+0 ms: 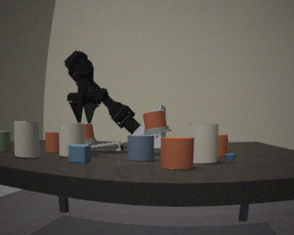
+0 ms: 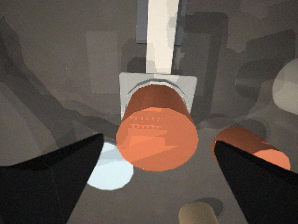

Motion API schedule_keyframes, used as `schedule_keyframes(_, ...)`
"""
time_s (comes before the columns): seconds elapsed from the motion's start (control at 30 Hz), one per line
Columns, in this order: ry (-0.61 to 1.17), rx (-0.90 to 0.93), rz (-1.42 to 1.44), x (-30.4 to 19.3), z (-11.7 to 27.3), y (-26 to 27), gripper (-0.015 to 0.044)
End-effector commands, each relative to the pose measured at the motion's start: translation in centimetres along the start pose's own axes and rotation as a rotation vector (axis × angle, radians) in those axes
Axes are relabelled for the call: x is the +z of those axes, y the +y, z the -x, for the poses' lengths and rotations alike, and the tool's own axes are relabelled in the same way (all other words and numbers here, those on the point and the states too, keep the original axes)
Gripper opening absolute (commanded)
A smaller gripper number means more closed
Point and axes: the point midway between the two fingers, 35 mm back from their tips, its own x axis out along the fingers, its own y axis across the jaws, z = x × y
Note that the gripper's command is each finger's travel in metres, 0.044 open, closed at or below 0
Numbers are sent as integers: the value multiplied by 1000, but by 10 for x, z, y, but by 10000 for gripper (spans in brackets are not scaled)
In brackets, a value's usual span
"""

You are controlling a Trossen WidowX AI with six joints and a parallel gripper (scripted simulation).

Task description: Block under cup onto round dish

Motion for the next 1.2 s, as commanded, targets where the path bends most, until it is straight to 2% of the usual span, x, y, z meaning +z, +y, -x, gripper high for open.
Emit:
schedule_keyframes(0.0, 3, 2, 5, 0, -8, 0, 440)
schedule_keyframes(1.0, 8, 0, 4, -2, -53, 2, 440)
schedule_keyframes(1.13, 8, 0, 4, -2, -53, 2, 335)
schedule_keyframes(1.17, 8, 0, 4, -2, -53, 2, 328)
